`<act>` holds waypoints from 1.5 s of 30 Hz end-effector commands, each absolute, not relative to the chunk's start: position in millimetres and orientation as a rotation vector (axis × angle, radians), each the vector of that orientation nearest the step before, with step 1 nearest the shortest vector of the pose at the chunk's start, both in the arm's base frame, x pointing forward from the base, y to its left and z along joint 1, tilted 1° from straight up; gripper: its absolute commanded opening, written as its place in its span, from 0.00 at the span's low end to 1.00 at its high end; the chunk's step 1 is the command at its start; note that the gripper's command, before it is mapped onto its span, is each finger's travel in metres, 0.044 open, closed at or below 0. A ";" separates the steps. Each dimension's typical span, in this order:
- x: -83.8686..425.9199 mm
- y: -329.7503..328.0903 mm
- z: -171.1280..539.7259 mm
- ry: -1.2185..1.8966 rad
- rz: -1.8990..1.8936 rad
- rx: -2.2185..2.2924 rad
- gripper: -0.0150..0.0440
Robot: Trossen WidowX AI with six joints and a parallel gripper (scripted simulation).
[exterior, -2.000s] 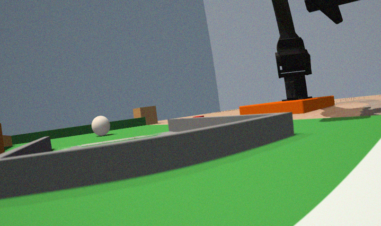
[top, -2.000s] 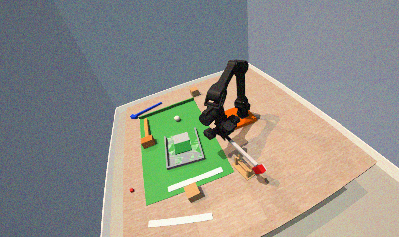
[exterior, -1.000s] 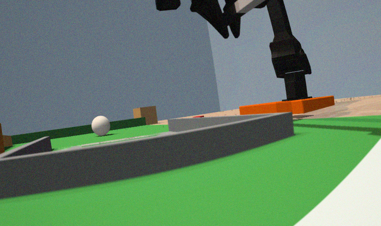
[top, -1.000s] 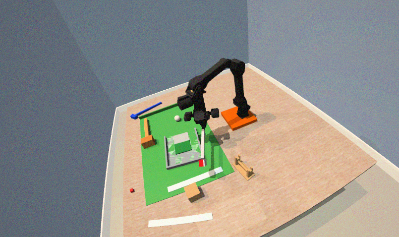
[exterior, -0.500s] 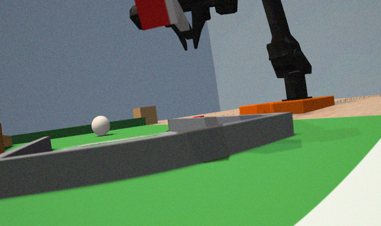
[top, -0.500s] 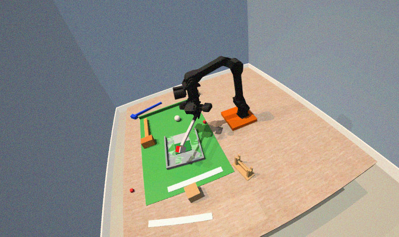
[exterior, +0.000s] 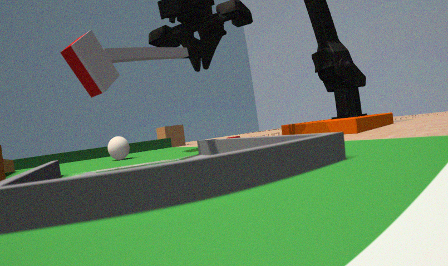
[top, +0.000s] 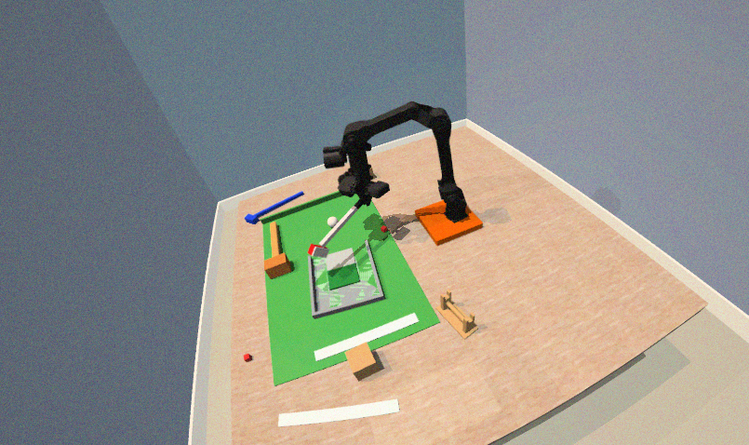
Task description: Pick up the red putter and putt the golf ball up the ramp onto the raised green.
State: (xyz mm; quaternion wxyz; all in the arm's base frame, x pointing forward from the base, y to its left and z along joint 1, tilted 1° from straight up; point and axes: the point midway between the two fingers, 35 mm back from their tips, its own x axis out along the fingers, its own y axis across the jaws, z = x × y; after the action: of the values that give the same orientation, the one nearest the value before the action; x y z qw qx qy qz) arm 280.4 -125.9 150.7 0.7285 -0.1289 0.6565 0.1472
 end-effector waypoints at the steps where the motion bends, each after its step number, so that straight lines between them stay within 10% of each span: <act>1: 270.3 -149.1 154.3 1.464 0.237 -0.217 0.25; 45: 179.2 -252.6 121.4 1.554 -0.208 0.168 0.25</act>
State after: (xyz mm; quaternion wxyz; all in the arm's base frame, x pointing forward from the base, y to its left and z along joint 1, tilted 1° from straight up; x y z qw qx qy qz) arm 178.7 -251.6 127.0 0.7034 0.0761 0.7009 -0.0907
